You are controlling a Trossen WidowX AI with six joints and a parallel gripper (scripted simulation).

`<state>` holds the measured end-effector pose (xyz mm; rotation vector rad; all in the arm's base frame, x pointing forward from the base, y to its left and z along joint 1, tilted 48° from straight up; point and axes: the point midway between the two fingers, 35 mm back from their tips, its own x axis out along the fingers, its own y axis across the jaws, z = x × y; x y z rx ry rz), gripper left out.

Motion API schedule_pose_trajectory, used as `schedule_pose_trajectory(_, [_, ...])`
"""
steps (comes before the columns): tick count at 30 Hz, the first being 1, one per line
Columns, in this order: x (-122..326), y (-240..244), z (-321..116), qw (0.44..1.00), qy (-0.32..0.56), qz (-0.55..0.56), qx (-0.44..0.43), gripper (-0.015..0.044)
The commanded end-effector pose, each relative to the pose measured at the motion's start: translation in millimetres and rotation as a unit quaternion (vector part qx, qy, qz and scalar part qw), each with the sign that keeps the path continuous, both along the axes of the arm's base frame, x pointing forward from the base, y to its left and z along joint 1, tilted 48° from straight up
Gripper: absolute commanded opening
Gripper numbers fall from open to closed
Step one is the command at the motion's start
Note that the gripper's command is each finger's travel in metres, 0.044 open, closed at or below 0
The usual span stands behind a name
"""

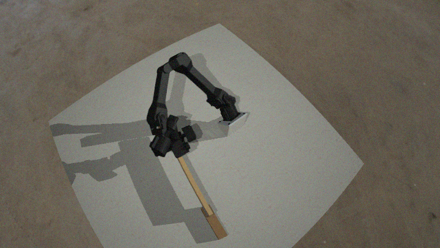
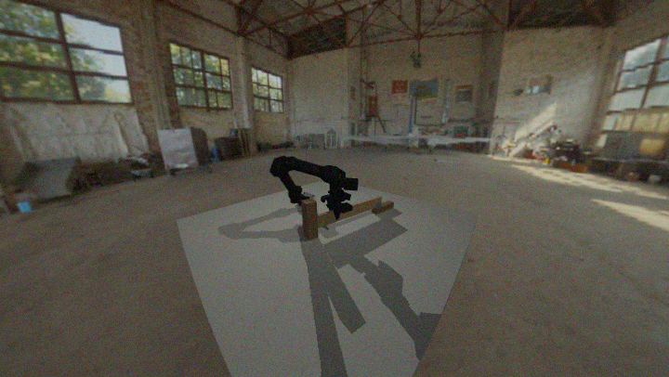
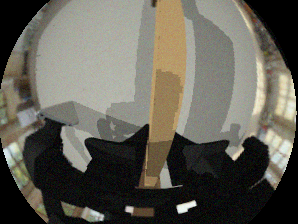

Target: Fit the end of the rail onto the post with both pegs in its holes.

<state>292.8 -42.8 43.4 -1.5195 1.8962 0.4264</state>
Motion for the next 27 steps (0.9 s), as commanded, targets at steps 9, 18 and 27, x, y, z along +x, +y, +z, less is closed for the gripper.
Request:
schedule_pose_trajectory(9, [0.6, 1.5, 1.3, 1.000, -0.002, 0.003, 0.001, 0.0000])
schedule_pose_trajectory(18, [1.3, 3.8, 0.1, 1.000, -0.002, 0.003, 0.001, 0.0000])
schedule_pose_trajectory(27, [1.0, 3.6, -0.4, 1.000, -0.002, 0.003, 0.001, 0.0000])
